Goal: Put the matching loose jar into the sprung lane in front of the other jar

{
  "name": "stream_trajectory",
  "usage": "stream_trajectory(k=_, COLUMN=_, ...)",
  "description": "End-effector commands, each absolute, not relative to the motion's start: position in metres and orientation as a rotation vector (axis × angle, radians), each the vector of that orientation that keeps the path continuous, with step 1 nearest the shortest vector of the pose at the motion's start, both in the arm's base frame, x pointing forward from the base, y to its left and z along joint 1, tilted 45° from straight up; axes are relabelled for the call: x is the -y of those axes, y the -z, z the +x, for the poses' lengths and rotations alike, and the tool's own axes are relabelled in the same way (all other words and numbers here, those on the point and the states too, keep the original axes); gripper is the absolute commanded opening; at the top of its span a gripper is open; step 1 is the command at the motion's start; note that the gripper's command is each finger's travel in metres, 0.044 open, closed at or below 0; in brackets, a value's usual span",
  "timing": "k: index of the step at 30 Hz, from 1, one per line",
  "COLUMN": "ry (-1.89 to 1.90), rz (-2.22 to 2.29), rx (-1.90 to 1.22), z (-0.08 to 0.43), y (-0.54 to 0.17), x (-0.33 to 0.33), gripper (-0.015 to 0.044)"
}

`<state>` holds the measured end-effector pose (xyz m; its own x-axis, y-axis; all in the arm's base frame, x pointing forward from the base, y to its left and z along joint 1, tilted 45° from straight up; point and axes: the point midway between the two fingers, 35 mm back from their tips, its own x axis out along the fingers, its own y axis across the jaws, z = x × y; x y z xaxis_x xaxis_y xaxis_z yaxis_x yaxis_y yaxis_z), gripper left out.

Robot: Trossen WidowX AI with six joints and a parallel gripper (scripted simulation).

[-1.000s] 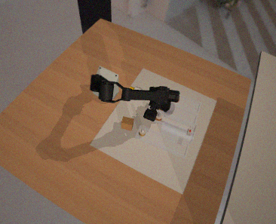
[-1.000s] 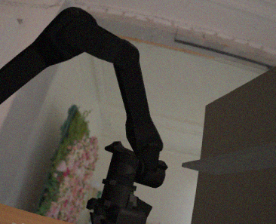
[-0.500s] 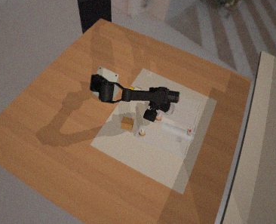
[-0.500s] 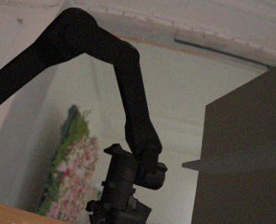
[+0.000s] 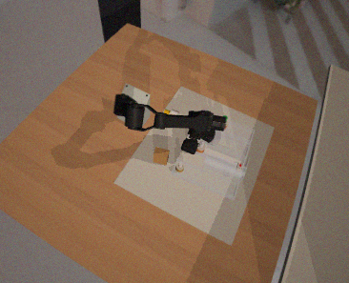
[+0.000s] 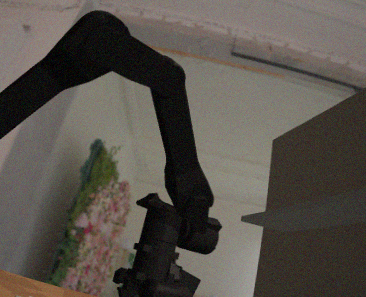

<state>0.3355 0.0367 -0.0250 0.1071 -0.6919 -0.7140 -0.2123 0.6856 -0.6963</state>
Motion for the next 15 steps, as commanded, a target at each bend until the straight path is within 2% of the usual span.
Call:
stream_trajectory(k=1, ry=0.417, rz=-0.798, rx=-1.437, z=0.3396, y=0.0252, x=-0.0364, gripper=0.0)
stream_trajectory(k=15, ry=0.418, rz=-0.798, rx=-1.437, z=0.3394, y=0.0283, x=-0.033, gripper=0.0)
